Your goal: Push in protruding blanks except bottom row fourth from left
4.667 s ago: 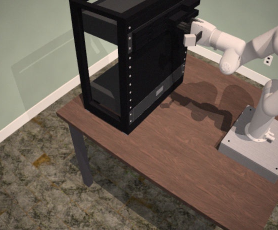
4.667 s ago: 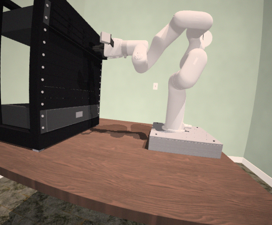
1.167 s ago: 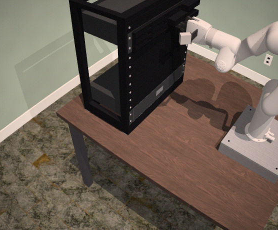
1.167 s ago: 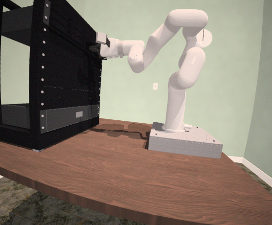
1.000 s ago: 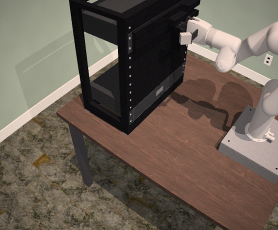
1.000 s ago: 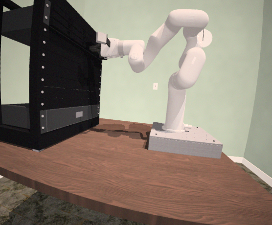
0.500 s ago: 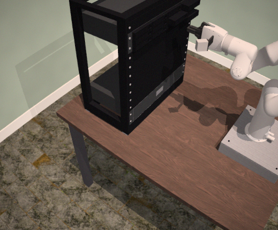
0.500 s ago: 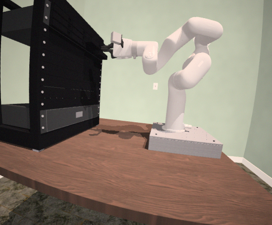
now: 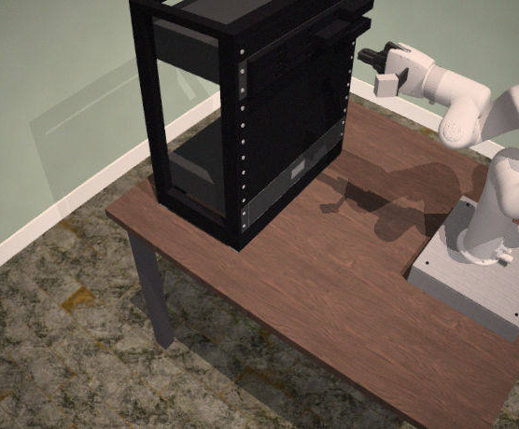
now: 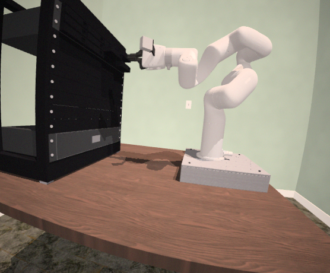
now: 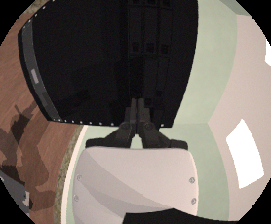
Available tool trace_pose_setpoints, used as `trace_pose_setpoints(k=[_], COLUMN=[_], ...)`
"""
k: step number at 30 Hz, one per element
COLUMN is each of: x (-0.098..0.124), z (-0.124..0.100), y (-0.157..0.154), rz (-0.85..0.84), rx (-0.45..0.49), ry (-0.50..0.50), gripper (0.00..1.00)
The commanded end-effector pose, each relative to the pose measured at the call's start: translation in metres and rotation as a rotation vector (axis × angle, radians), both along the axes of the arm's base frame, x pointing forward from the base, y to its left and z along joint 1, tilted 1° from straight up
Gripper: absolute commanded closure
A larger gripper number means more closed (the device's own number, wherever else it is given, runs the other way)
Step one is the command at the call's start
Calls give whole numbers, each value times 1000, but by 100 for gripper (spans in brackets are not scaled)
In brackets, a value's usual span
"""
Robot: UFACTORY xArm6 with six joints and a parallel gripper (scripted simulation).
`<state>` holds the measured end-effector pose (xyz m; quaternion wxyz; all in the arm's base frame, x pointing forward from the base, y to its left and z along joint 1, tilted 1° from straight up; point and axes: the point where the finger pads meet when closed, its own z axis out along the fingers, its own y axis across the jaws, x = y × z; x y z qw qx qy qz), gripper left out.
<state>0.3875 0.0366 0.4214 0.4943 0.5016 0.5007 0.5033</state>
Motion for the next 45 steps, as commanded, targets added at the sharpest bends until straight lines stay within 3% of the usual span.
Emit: trace_pose_setpoints(k=[1,4,10,25,45], x=[-1,-2,1,50,52], z=[11,23,25,25,24], y=[0,0,0,0,0], rz=[-5,-5,-5,-5,-5], rx=[0,0,0,0,0], ry=[0,0,0,0,0], gripper=[100,100,100,100,100])
